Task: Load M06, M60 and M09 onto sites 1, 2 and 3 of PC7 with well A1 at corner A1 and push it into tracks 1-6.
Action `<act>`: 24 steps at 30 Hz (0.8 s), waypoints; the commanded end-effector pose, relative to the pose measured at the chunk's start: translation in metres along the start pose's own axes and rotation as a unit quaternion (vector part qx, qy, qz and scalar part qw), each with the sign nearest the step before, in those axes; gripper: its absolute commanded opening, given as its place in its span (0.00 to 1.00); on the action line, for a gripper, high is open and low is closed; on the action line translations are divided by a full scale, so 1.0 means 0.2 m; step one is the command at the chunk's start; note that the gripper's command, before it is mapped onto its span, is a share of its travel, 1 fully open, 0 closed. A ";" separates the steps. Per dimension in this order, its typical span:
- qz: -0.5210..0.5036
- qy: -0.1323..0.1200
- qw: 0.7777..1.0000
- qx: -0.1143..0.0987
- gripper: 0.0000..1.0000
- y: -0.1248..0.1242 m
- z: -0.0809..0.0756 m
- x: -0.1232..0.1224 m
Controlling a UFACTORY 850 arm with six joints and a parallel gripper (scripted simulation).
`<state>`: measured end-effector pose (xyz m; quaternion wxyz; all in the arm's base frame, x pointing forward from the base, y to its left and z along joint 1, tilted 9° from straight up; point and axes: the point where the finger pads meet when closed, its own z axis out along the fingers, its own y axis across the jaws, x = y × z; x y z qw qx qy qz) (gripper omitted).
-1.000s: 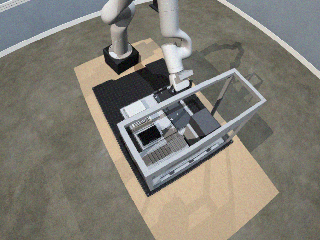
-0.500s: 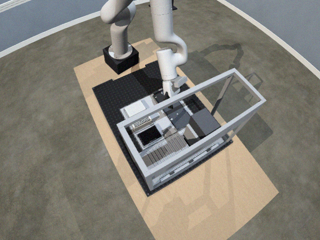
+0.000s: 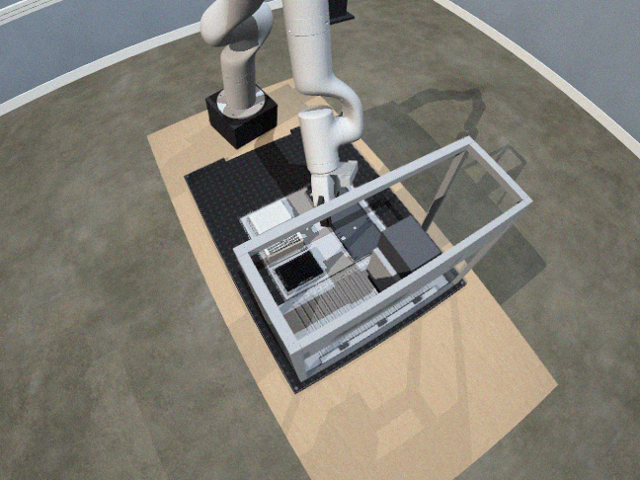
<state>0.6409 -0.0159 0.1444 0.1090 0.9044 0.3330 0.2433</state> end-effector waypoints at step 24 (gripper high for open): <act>-0.272 -0.062 0.953 0.117 1.00 0.23 -0.02 -0.47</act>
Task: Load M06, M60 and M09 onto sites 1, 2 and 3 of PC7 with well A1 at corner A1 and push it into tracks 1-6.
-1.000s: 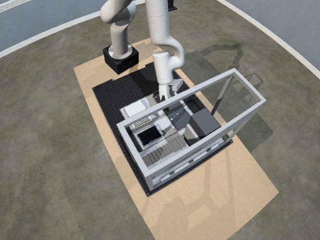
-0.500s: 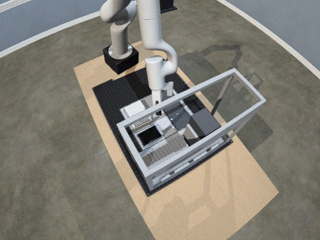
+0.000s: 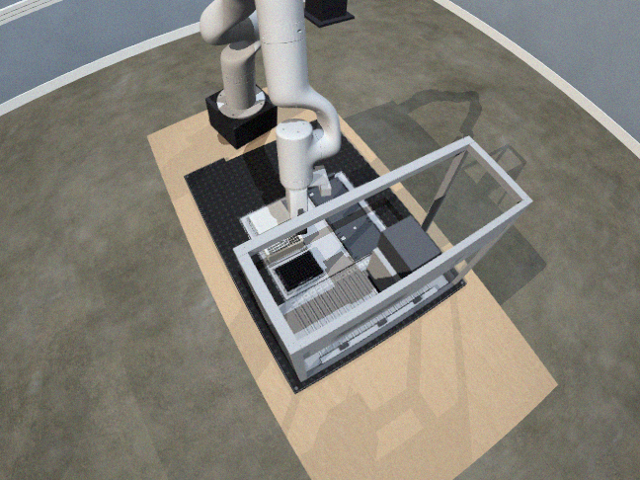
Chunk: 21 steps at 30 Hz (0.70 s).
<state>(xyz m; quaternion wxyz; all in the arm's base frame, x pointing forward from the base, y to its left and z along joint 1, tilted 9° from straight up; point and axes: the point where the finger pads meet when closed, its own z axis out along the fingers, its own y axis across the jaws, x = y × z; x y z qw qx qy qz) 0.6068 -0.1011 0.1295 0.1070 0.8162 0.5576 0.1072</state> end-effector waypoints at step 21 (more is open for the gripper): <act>-0.152 0.025 0.985 0.075 1.00 -0.05 -0.02 -0.30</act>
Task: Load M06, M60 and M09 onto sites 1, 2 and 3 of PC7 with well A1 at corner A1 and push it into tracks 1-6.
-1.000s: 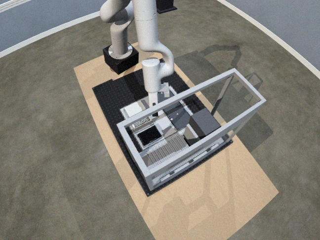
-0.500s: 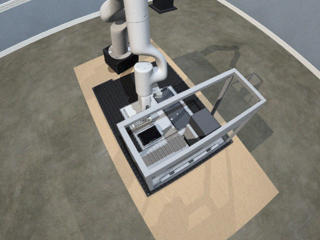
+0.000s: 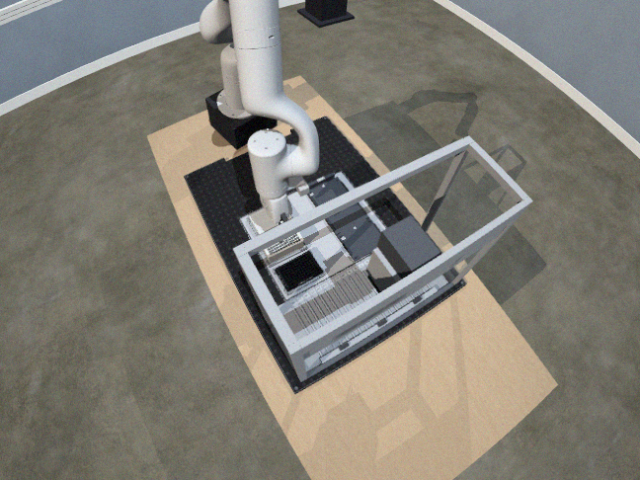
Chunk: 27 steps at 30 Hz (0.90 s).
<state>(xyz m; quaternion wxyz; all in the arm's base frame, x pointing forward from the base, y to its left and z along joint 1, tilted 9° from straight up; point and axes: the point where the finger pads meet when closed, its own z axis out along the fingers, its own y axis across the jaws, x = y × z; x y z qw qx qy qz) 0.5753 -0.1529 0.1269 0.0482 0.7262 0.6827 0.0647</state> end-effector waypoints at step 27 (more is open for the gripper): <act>-0.001 0.004 1.000 -0.001 1.00 0.00 0.14 0.00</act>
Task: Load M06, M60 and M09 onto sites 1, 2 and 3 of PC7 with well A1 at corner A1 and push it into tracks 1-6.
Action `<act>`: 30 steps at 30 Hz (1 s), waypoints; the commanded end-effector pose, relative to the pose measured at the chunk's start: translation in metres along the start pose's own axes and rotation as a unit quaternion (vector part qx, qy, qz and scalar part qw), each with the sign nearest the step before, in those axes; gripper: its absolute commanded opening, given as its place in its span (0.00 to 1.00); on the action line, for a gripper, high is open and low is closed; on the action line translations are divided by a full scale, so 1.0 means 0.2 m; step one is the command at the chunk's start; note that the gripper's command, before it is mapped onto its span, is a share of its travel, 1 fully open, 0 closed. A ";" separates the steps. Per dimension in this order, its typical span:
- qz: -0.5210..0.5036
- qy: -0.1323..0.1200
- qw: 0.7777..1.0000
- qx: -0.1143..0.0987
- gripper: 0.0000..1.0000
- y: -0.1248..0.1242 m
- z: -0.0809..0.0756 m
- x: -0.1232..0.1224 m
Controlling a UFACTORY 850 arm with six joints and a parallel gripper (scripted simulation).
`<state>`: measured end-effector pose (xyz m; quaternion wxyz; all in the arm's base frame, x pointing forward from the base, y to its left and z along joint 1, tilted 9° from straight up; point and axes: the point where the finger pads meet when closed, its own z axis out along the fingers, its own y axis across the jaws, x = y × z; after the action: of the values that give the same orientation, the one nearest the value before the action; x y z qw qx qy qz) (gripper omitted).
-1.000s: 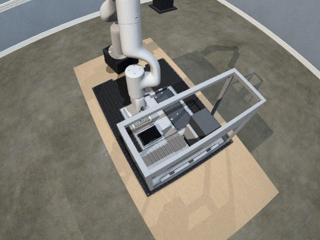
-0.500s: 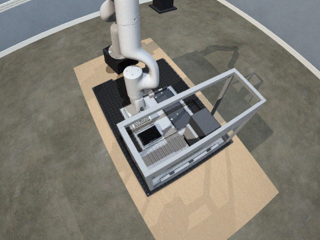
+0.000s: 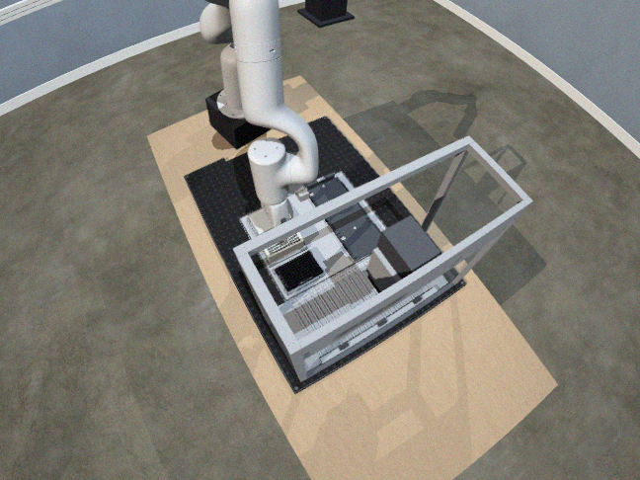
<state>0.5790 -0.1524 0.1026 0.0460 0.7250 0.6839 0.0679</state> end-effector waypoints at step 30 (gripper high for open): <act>0.000 0.000 1.000 -0.001 1.00 0.00 0.24 0.00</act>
<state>0.5863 -0.1512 0.0568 0.0458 0.7250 0.6839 0.0677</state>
